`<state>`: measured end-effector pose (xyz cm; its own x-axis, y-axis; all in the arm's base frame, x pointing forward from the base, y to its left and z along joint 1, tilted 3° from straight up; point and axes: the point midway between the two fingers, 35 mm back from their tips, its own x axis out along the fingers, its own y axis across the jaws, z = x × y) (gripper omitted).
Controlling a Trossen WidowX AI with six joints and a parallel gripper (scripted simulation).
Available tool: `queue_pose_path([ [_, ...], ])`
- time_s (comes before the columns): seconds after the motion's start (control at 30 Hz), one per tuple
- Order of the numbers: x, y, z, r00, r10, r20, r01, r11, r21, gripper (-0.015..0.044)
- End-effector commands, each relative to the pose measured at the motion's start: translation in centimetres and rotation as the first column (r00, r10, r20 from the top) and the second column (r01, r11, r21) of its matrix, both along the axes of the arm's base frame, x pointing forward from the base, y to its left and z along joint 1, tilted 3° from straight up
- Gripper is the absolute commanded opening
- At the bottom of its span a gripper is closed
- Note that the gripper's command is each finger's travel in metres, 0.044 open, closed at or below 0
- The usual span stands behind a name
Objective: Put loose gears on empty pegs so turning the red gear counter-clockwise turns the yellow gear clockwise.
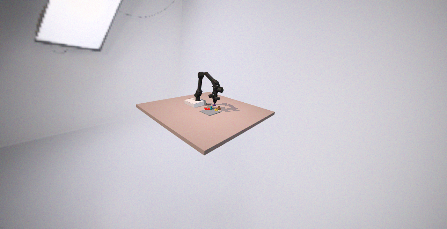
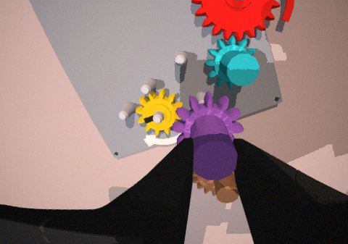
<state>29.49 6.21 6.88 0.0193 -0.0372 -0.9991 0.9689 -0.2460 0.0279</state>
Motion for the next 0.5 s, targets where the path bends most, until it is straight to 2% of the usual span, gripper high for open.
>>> queue_pose_path([
  [0.0,0.0,0.0,-0.4,0.999,0.047,-0.003,-0.047,0.999,-0.003,0.0000],
  [0.23,0.0,-0.1,-1.5,0.988,0.152,-0.007,-0.152,0.988,-0.005,0.0000],
  [0.47,0.0,-0.2,-2.5,0.994,0.112,-0.005,-0.112,0.994,-0.005,0.0000],
])
